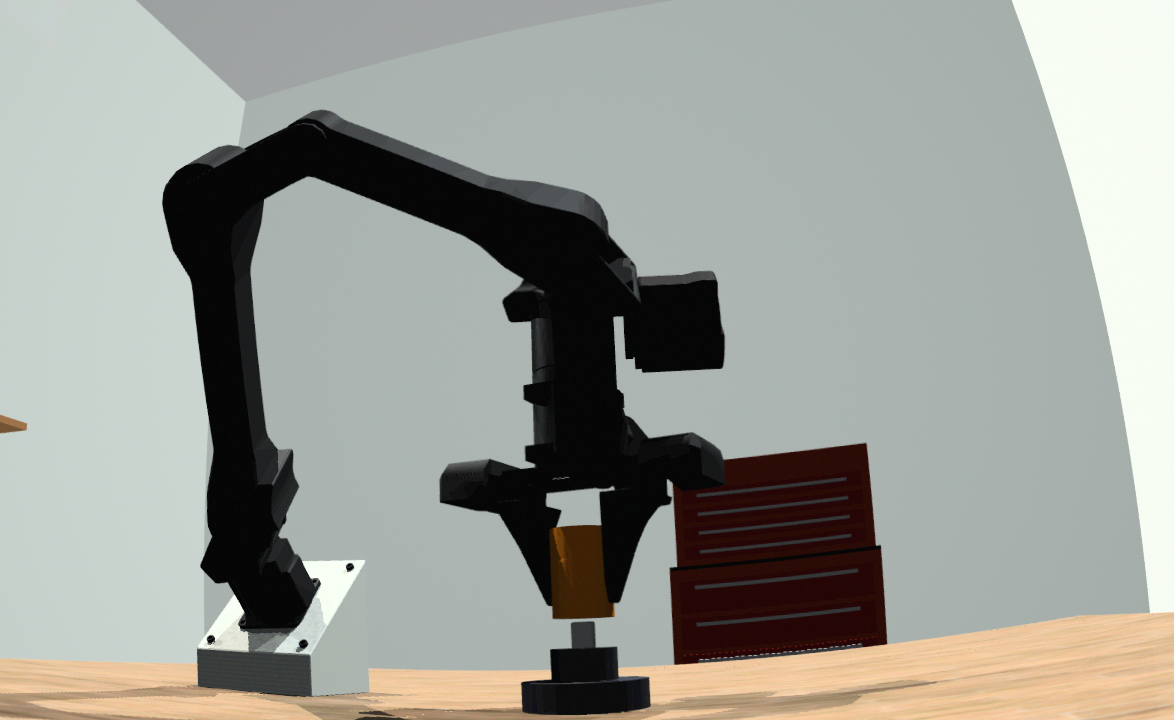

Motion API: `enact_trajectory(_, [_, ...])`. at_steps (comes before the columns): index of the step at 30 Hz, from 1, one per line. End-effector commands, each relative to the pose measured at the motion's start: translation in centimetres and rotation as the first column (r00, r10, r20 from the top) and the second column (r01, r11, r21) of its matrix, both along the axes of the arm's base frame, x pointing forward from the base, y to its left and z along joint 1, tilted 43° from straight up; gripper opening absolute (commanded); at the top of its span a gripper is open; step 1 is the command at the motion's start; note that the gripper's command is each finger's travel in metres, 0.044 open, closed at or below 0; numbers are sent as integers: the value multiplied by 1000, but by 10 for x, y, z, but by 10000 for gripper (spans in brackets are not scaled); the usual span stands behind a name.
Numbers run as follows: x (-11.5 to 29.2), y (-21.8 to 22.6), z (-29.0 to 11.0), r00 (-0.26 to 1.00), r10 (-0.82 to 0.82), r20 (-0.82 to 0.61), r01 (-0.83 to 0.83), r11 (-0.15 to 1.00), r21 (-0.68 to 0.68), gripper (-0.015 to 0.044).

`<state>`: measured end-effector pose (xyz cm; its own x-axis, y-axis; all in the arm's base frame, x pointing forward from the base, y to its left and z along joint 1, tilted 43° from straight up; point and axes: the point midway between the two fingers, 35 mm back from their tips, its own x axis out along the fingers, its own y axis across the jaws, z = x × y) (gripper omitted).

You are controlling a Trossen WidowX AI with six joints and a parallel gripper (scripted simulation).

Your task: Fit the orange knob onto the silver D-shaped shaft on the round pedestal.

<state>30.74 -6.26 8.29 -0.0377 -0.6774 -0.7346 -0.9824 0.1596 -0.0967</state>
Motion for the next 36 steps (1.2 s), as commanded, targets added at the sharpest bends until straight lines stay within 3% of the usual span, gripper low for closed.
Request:
enact_trajectory(1, [0,1,-1,1000,17,-9,-17,1000,-4,0])
enact_trajectory(28, [-1,1,1,1000,17,-9,-17,1000,-4,0])
enact_trajectory(36, [1,2,0,974,169,-150,-168,986,16,0])
